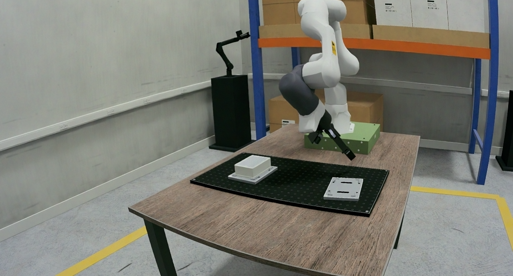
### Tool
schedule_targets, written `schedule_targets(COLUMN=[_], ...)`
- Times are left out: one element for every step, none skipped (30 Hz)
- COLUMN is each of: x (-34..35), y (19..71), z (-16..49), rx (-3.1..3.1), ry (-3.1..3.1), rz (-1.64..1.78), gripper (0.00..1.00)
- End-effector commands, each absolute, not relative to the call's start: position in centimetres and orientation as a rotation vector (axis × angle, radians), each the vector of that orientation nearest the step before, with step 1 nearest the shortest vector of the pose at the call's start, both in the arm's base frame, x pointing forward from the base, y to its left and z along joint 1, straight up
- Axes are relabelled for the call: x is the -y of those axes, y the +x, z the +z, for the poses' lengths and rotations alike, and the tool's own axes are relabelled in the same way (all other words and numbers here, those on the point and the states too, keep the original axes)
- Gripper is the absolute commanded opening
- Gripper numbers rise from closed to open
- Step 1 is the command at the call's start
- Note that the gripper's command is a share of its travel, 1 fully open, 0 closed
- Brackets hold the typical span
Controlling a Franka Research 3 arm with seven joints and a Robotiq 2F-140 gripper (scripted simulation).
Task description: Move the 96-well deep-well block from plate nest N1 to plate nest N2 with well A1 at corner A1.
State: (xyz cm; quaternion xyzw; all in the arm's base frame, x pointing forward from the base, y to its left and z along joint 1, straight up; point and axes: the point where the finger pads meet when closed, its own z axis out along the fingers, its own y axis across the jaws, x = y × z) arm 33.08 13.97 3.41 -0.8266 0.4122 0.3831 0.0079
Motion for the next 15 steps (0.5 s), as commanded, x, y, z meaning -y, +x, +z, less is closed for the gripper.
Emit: schedule_targets(x=[-12.6, -12.3, -11.9, -11.6, -11.3, -10.9, -10.6, -10.2, -9.9, -9.9, -9.9, -9.5, -9.2, -8.8, -8.5], y=[34.8, 35.2, 35.6, 35.9, 36.3, 36.7, 37.0, 37.4, 37.7, 37.7, 37.7, 38.1, 38.4, 38.8, 39.1], z=[2.9, 2.8, 2.8, 2.8, 2.7, 2.7, 2.7, 2.7, 2.6, 2.6, 2.6, 2.6, 2.6, 2.6, 2.6], rx=[-1.103, -1.086, -1.07, -1.053, -1.036, -1.02, -1.003, -0.987, -0.97, -0.97, -0.97, -0.954, -0.937, -0.921, -0.904], ry=[-2.644, -2.653, -2.661, -2.669, -2.677, -2.685, -2.694, -2.702, -2.709, -2.709, -2.709, -2.718, -2.725, -2.733, -2.741], rz=[1.075, 1.055, 1.034, 1.014, 0.993, 0.973, 0.953, 0.933, 0.913, 0.913, 0.913, 0.893, 0.874, 0.854, 0.834], gripper=[1.0, 1.0, 1.0, 1.0, 1.0, 1.0, 1.0, 1.0, 1.0, 1.0, 1.0, 1.0, 1.0, 1.0, 1.0])
